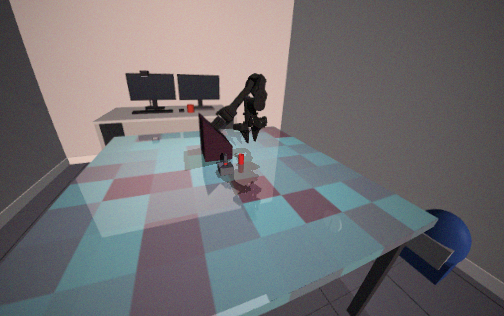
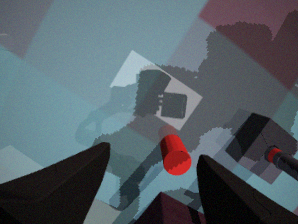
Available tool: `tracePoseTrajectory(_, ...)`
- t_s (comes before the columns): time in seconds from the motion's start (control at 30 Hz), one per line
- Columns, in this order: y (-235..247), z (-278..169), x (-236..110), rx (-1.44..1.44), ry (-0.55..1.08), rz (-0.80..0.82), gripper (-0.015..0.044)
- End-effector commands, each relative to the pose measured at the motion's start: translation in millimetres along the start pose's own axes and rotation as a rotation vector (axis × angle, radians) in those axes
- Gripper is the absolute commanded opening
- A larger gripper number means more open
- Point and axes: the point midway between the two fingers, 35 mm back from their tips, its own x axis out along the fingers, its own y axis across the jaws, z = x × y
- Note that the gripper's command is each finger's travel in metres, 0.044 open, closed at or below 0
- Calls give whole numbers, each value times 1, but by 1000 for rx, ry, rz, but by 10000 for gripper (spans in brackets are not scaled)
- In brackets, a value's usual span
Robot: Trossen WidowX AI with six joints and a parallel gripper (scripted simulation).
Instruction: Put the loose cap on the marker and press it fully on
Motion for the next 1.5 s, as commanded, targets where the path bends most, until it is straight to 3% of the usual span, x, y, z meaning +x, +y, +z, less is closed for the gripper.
tracePoseTrajectory(0.0,-34,-38,2,-206,136,52,250)
tracePoseTrajectory(0.37,-34,-37,2,-206,136,52,250)
tracePoseTrajectory(0.53,-32,-42,35,-206,135,53,250)
tracePoseTrajectory(1.47,-31,-45,77,-206,136,52,250)
